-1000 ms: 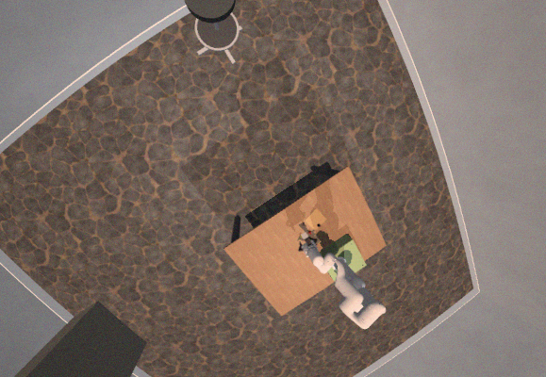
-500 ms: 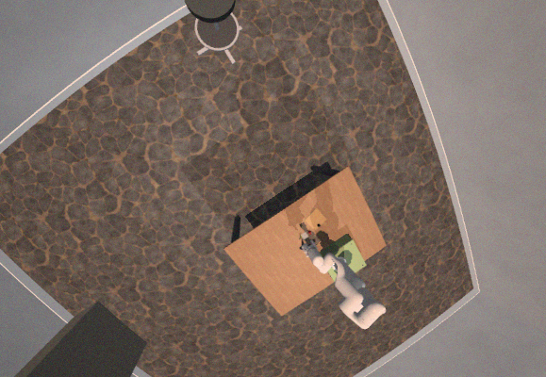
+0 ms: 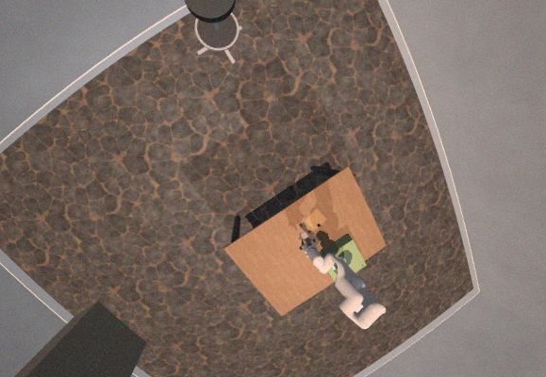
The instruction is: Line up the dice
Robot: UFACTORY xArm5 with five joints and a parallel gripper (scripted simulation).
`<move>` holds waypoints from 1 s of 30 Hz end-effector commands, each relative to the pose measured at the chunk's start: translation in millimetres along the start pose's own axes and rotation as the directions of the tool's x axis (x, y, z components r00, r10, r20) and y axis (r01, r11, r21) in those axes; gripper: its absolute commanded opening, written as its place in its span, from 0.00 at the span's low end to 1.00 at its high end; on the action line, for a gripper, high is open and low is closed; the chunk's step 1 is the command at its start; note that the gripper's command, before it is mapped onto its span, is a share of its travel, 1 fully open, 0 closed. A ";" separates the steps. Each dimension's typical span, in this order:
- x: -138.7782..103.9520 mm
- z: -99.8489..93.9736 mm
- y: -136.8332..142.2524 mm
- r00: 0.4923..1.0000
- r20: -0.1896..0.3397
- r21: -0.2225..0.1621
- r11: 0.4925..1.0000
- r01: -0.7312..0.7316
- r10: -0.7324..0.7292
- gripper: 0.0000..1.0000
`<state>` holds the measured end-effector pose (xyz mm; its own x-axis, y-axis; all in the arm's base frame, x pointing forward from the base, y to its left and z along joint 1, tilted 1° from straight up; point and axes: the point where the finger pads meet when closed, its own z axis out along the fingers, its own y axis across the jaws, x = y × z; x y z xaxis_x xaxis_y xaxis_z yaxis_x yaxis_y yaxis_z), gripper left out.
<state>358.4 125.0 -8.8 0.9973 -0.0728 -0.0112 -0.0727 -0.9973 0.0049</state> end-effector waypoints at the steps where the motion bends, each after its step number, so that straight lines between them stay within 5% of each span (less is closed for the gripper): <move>1: 1.2 -0.9 -0.5 1.000 -0.003 0.001 1.000 0.000 0.000 0.36; 30: 1.1 16.1 -1.0 1.000 -0.004 0.002 1.000 0.000 0.000 0.36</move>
<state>357.9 125.2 -22.5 0.9973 -0.0732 -0.0106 -0.0732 -0.9973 0.0046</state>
